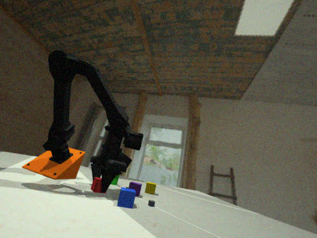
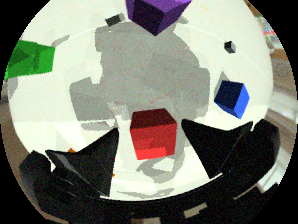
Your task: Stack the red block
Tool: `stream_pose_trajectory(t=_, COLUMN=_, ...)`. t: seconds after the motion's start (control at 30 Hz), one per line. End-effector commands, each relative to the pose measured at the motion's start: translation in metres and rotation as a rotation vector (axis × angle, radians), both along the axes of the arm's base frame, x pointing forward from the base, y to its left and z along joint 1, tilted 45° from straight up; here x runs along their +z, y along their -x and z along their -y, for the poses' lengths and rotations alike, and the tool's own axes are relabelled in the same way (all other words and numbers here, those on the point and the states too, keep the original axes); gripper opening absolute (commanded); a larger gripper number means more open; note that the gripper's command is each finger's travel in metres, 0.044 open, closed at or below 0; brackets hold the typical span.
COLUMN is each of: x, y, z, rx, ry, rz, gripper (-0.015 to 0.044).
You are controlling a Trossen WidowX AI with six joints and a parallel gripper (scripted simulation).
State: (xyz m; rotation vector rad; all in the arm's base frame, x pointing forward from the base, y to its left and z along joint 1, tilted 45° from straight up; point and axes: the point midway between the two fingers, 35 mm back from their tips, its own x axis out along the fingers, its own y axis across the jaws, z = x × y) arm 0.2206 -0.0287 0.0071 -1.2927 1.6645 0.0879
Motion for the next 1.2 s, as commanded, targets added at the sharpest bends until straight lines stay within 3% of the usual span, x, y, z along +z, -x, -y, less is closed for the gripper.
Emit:
stream_pose_trajectory(t=0.0, x=0.0, y=0.0, z=0.0, rx=0.005, ry=0.004, rz=-0.002, gripper=0.0309)
stream_pose_trajectory(t=0.2, x=0.0, y=0.0, z=0.0, rx=0.005, ry=0.004, rz=-0.002, gripper=0.0151)
stream_pose_trajectory(t=0.43, x=0.0, y=0.0, z=0.0, rx=0.005, ry=0.004, rz=-0.002, gripper=0.0105)
stream_pose_trajectory(t=0.57, x=0.005, y=0.0, z=-0.005, rx=0.005, ry=0.003, rz=-0.002, gripper=0.0)
stream_pose_trajectory(t=1.17, x=0.065, y=0.005, z=-0.064, rx=0.005, ry=0.001, rz=-0.003, gripper=0.0)
